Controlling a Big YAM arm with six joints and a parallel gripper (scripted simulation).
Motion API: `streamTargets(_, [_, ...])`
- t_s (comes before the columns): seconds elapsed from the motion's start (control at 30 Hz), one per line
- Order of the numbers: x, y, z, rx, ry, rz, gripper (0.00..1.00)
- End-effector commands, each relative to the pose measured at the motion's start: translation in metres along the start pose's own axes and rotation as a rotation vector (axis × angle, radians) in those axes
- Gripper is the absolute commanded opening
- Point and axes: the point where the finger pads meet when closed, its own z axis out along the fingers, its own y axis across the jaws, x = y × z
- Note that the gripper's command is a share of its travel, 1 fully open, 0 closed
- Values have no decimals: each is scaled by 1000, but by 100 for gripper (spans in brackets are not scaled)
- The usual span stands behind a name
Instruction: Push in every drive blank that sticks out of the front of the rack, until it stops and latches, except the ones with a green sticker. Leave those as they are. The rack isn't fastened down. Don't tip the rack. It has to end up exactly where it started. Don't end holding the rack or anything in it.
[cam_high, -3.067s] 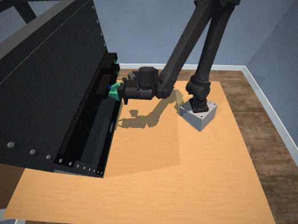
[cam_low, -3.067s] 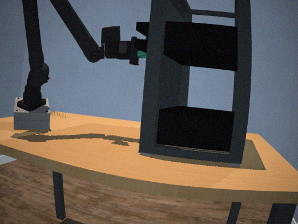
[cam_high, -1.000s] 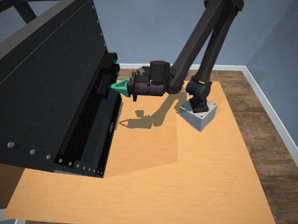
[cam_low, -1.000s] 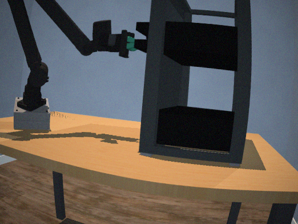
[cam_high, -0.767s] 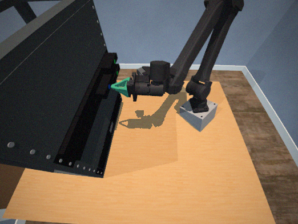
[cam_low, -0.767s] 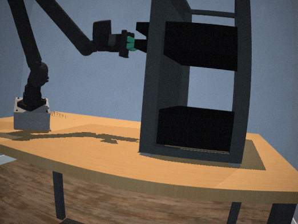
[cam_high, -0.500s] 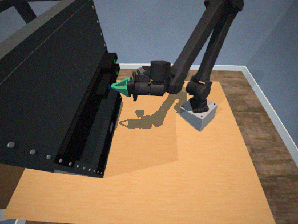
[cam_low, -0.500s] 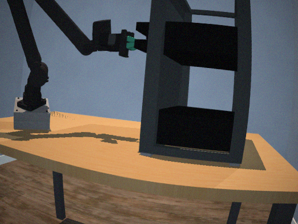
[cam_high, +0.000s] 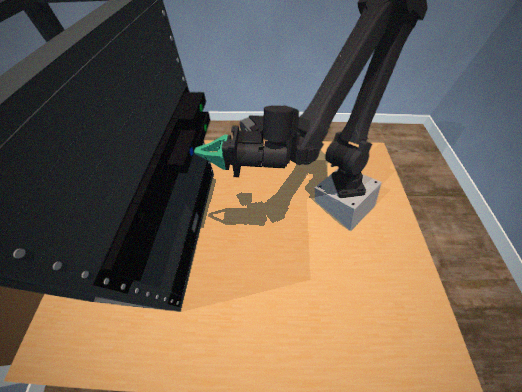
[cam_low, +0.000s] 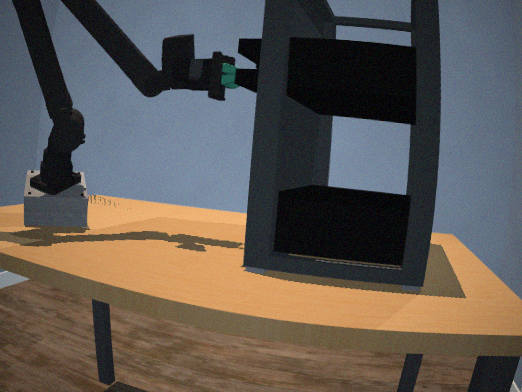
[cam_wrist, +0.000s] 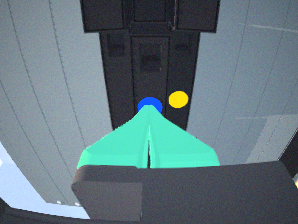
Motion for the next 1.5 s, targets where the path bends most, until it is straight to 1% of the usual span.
streamTargets(0.0, [0, 16, 18, -18, -16, 24, 0])
streamTargets(0.1, [0, 16, 20, -18, -16, 24, 0])
streamTargets(0.37, [-1, 14, 38, -18, -16, 23, 0])
streamTargets(0.83, [-1, 14, 40, -18, -16, 21, 0])
streamTargets(1.17, [-2, 11, 61, -18, -16, 22, 0])
streamTargets(1.47, [-2, 11, 63, -17, -18, 18, 0])
